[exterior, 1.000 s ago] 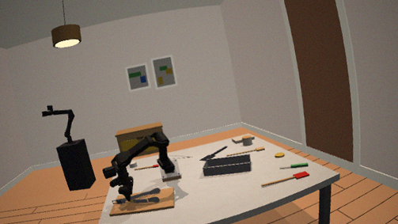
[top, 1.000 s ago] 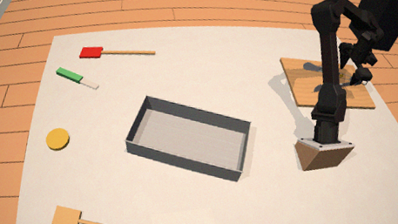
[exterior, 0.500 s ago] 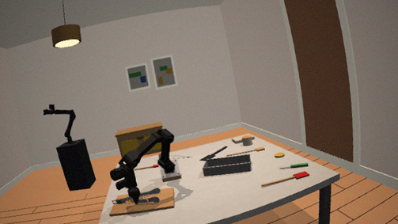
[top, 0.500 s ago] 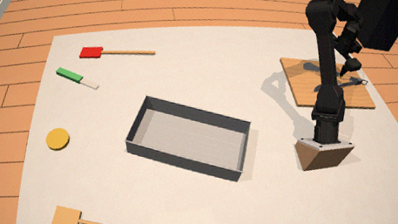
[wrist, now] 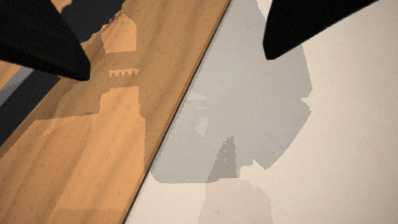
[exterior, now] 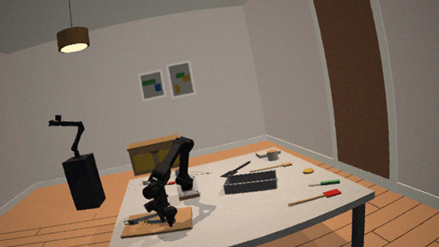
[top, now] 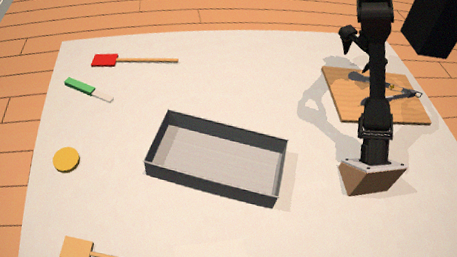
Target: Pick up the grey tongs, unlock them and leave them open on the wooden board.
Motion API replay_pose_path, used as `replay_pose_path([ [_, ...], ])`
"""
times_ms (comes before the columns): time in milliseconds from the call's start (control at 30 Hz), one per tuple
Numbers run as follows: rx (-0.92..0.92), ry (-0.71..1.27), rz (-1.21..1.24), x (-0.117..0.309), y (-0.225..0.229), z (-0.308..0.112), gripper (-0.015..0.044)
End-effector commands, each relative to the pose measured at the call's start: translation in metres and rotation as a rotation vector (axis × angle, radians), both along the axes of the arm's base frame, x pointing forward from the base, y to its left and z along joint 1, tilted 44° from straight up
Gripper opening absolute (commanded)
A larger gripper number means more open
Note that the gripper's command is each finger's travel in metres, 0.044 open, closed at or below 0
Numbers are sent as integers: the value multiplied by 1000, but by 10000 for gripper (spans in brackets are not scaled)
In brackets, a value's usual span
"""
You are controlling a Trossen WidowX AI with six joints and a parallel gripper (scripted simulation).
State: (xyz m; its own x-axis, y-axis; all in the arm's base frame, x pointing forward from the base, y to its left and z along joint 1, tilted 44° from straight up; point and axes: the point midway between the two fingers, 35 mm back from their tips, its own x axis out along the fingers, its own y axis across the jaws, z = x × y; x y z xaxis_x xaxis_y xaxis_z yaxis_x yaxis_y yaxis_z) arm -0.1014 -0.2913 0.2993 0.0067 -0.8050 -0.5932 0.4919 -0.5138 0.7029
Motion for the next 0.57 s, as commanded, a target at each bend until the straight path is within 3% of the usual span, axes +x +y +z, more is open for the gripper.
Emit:
replay_pose_path([
  [0,-31,47,117,39,-3,11,440],
  [67,-45,42,192,64,-5,13,440],
  [333,-67,61,200,73,-1,21,440],
  [533,-64,71,346,114,1,20,440],
])
